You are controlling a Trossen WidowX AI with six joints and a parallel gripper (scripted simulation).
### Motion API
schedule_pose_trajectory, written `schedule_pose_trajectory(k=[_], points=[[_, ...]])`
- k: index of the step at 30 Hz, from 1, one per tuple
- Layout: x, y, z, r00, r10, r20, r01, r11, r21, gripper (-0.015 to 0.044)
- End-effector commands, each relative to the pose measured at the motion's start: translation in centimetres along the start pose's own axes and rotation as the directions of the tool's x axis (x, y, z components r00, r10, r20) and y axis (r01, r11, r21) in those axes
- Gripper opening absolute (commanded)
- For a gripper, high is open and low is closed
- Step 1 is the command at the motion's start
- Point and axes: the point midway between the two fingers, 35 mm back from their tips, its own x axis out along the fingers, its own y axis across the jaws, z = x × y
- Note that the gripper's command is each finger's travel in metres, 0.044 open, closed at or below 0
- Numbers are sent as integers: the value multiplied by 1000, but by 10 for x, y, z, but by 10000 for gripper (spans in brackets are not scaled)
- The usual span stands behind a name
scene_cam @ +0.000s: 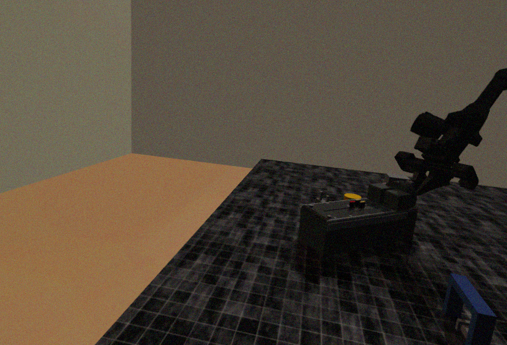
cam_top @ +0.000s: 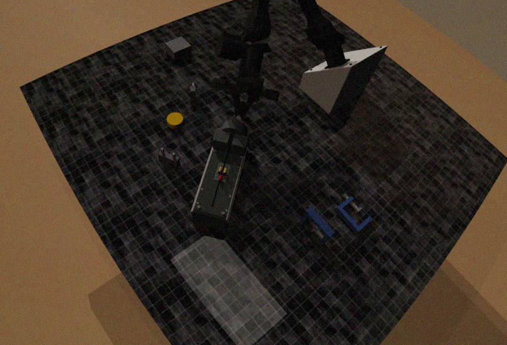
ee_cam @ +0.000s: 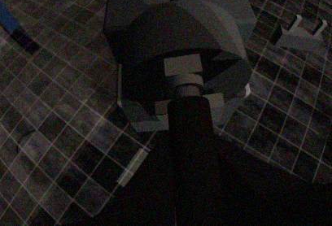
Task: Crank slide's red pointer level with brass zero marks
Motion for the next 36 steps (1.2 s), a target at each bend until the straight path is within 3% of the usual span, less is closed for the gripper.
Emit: schedule_pose_trajectory(k=[1,36], points=[[-1,-9,1,1000,-24,3,24,1000,3,0],[0,-13,0,1000,-24,3,24,1000,3,0]])
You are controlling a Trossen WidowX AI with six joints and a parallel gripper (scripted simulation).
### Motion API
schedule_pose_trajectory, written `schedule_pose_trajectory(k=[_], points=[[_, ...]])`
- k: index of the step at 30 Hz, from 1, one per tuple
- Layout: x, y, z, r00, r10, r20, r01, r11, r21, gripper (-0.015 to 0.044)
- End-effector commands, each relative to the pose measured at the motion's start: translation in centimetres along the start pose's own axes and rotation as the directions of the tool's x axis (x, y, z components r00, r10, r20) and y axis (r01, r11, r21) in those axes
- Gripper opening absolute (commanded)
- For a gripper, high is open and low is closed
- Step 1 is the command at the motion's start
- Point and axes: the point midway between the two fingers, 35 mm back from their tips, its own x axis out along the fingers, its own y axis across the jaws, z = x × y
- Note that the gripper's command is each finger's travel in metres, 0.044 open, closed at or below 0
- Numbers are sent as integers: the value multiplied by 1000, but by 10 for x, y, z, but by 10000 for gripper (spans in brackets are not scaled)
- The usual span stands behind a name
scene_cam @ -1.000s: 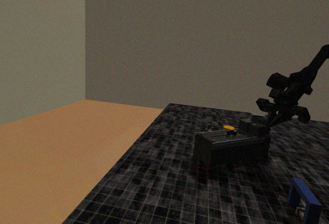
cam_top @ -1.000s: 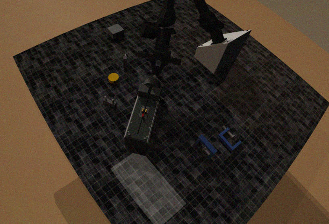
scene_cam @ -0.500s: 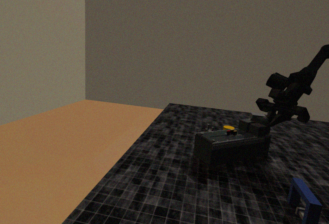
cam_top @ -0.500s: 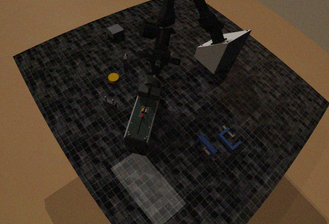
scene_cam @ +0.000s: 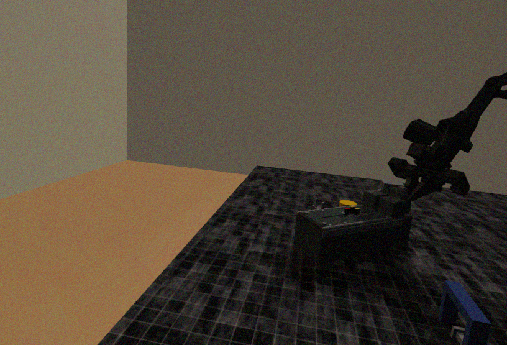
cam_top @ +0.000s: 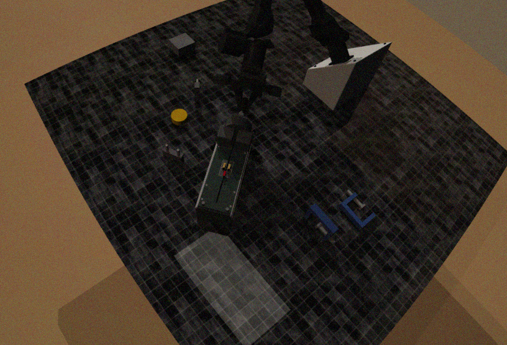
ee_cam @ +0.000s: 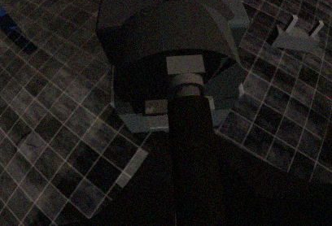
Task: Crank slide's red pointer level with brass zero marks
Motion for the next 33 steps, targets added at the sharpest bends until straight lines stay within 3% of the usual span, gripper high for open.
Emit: schedule_pose_trajectory(k=[1,33], points=[[0,-9,0,1000,-24,1,24,1000,4,0],[9,-25,-10,1000,-25,1,25,1000,4,0]])
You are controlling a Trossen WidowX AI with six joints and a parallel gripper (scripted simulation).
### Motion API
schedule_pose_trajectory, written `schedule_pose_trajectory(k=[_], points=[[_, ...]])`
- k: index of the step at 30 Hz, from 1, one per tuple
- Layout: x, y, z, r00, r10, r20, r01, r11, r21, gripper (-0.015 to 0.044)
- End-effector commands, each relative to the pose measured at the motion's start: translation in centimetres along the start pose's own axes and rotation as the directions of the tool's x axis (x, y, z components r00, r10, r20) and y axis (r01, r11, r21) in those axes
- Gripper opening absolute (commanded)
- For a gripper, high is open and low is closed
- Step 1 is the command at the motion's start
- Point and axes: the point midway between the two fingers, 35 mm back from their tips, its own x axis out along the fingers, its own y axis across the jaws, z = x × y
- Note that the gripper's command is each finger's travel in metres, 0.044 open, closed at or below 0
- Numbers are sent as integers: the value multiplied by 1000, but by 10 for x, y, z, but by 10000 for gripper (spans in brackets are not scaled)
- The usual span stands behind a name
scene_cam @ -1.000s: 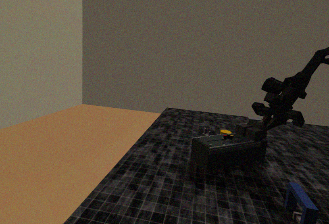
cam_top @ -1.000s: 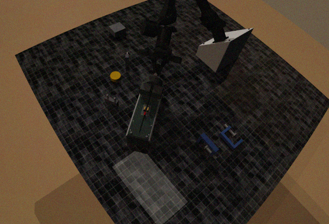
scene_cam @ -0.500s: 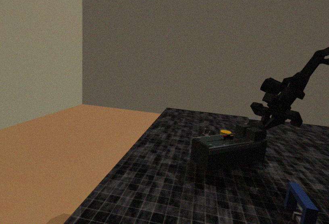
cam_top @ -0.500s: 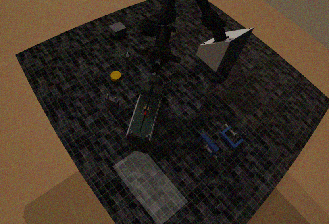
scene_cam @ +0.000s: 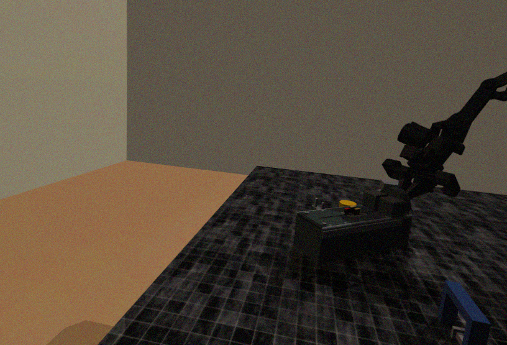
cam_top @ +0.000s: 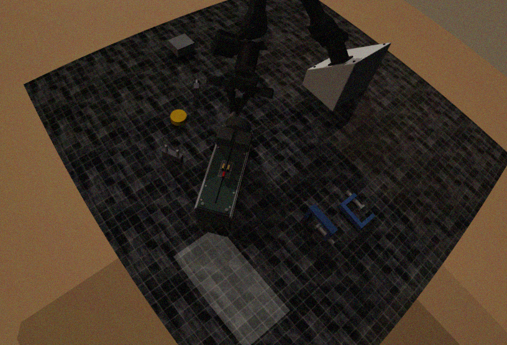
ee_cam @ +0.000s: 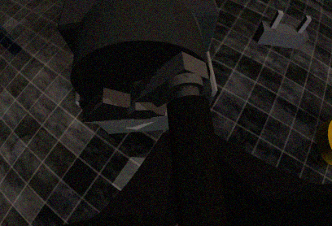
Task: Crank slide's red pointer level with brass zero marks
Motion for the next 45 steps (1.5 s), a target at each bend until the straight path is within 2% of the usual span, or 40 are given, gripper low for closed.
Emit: schedule_pose_trajectory(k=[1,26,45], points=[[4,-7,-4,1000,-11,-5,11,1000,4,0],[32,-4,-32,1000,-11,-6,11,1000,3,0],[38,10,-38,1000,-11,-6,11,1000,3,0]])
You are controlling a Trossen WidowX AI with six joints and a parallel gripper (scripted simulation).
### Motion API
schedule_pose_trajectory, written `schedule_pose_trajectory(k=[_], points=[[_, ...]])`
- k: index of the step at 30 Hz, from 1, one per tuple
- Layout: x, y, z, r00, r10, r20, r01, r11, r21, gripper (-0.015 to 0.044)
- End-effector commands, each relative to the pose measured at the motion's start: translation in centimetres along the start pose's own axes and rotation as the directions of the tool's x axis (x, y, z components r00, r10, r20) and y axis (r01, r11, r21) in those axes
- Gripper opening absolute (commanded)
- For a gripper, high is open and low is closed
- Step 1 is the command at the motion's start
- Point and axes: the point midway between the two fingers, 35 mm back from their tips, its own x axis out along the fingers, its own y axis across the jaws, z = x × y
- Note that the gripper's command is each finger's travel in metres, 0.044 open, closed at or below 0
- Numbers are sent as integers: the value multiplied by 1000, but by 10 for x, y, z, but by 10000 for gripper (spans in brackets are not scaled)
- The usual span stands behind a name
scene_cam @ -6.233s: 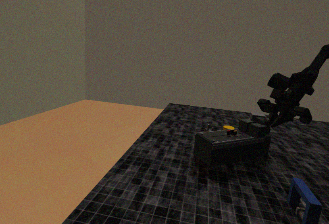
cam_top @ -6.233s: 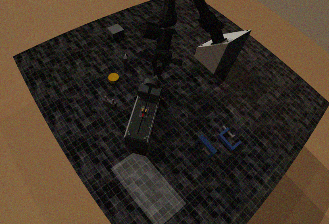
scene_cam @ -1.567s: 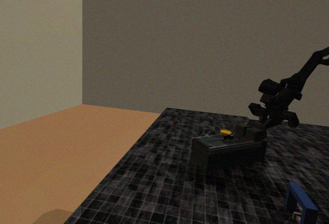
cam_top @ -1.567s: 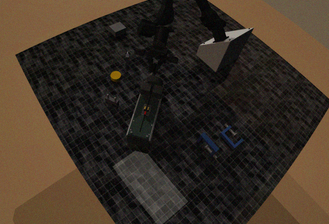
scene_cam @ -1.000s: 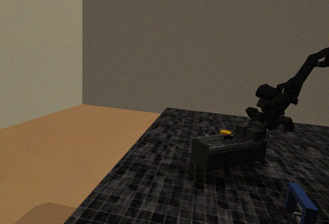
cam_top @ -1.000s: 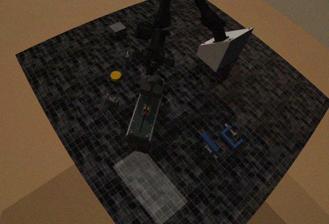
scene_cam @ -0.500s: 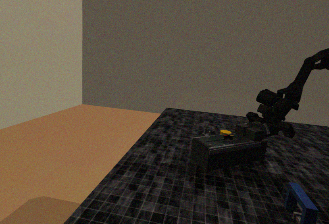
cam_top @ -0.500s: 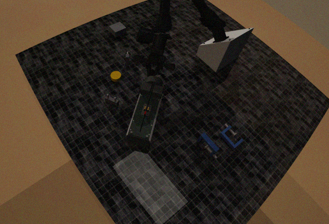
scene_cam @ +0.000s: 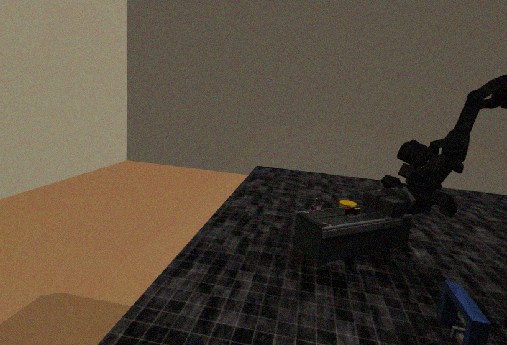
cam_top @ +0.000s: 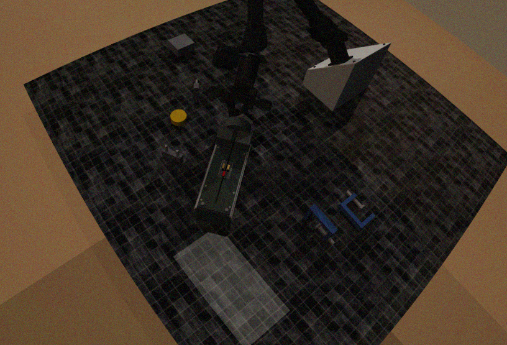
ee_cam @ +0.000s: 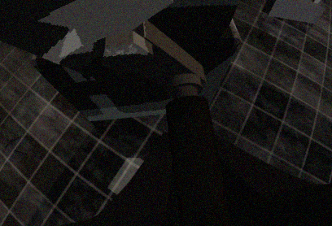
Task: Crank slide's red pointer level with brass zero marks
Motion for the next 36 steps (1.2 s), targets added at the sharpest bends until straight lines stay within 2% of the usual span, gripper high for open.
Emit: schedule_pose_trajectory(k=[1,36], points=[[4,8,-4,1000,17,-10,-17,1000,-4,0],[6,15,-6,1000,17,-10,-17,1000,-4,0]])
